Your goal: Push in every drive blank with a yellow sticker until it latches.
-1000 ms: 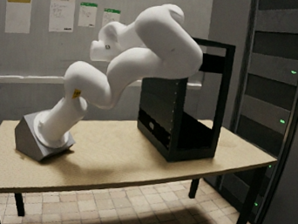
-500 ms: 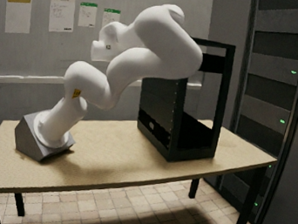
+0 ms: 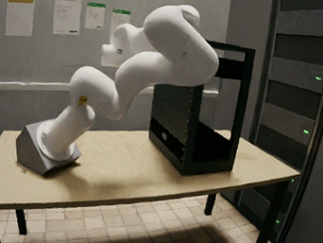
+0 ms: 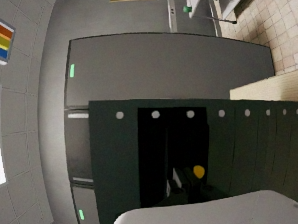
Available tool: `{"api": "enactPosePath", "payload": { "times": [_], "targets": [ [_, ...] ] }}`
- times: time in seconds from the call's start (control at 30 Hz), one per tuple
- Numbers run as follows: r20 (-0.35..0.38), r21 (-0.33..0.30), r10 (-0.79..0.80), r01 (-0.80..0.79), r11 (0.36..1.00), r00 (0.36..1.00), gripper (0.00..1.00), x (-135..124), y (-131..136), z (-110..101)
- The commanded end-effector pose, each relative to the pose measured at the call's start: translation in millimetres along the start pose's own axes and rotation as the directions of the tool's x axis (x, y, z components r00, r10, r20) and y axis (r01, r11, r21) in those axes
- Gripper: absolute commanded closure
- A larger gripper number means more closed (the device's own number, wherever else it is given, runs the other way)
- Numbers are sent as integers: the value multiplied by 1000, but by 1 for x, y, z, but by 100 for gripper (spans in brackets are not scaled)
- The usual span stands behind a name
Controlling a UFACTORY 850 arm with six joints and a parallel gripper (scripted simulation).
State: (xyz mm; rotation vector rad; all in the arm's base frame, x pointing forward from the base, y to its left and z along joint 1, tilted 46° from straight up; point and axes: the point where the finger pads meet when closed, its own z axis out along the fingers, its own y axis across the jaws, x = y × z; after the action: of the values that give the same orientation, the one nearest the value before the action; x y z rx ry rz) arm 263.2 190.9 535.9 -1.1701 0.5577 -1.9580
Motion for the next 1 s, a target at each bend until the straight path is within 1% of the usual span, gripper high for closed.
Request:
{"api": "enactPosePath", "payload": {
  "times": [0.0,0.2,0.6,0.8,0.97],
  "targets": [
    [0,0,1,-1,1000,1000,100,0,-1,2],
    [0,0,1,-1,1000,1000,100,0,-1,10],
    [0,0,1,-1,1000,1000,100,0,-1,11],
    [0,0,1,-1,1000,1000,100,0,0,19],
    [0,0,1,-1,1000,1000,100,0,0,20]
  ]
}}
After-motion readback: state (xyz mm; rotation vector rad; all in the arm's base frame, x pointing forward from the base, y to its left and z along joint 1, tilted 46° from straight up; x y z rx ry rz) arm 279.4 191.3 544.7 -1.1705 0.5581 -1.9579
